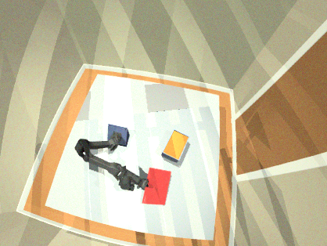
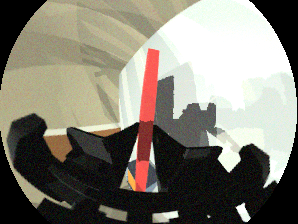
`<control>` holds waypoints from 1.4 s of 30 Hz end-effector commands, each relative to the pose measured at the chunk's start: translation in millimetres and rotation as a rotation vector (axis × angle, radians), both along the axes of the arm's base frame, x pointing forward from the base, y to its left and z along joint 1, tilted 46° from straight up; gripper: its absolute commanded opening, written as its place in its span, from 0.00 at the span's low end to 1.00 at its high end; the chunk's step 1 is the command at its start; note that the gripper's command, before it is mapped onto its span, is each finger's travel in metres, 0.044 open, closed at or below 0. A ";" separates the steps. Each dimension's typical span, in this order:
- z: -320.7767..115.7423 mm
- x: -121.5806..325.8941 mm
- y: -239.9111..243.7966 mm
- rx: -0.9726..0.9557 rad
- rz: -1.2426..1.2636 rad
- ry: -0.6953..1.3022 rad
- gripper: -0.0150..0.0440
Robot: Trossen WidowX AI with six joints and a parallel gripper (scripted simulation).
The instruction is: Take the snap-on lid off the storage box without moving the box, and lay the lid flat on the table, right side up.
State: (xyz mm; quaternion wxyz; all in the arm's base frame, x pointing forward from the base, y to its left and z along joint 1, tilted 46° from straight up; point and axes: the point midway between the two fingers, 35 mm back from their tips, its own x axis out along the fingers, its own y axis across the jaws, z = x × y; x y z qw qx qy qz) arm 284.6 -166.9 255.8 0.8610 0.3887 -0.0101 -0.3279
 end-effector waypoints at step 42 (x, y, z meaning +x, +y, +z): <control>-37.7 0.1 -31.4 0.014 -0.021 0.036 0.25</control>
